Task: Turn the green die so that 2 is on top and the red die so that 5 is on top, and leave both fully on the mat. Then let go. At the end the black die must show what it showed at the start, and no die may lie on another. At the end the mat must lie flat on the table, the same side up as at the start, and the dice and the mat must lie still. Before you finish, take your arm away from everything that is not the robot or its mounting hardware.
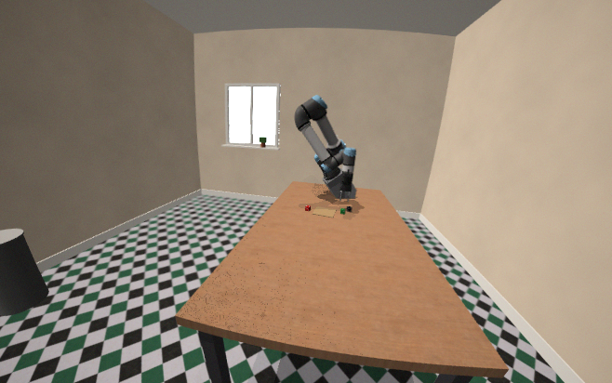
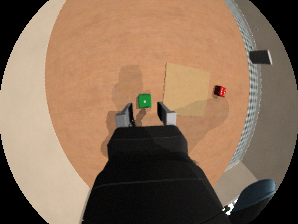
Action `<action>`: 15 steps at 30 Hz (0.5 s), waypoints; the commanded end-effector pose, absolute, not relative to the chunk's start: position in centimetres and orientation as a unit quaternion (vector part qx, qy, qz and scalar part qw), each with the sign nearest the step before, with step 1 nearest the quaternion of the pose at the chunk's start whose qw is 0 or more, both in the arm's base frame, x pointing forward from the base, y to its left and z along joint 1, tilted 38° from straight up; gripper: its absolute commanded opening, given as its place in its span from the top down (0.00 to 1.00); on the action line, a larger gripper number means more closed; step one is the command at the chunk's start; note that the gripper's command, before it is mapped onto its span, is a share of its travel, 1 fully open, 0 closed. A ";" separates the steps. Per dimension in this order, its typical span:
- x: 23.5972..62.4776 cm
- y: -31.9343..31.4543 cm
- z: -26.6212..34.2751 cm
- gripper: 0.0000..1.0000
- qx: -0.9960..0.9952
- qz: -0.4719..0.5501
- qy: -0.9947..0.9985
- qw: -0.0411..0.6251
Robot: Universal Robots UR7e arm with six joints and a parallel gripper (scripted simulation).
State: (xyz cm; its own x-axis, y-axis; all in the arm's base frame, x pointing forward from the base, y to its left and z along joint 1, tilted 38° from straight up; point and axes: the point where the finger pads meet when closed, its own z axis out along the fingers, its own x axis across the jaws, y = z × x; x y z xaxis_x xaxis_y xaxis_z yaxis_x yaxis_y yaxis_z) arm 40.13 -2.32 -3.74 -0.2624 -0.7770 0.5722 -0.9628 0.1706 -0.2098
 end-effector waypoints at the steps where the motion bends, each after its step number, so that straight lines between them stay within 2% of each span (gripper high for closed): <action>1: 40.2 -2.4 -3.8 0.13 0.583 0.274 -0.746 0.169; 15: 40.2 -3.0 -4.6 0.13 0.583 0.274 -0.746 0.169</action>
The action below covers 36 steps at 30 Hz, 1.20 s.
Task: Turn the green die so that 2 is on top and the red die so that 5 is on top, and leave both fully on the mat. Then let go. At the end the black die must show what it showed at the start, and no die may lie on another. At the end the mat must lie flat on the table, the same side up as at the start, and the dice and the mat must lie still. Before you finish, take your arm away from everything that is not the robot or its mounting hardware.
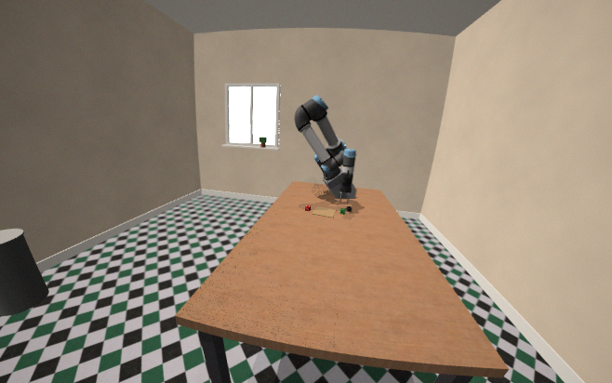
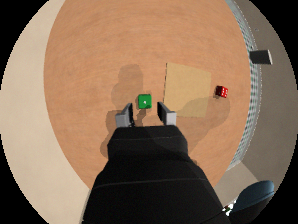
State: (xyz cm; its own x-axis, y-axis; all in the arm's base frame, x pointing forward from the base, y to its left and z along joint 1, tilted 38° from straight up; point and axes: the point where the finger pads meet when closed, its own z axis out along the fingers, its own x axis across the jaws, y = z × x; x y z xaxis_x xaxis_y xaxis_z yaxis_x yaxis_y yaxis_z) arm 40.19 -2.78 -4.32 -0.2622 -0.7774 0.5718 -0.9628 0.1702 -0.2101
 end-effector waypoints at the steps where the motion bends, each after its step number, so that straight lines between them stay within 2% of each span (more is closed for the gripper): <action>1: 40.2 -3.1 -4.7 0.13 0.583 0.274 -0.746 0.169; 36: 40.5 -5.5 -7.8 0.13 0.583 0.274 -0.746 0.169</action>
State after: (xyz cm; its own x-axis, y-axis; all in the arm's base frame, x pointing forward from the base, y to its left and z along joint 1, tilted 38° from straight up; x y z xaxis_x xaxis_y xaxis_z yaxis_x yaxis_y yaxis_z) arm 40.46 -5.43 -7.69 -0.2621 -0.7773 0.5719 -0.9628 0.1704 -0.2096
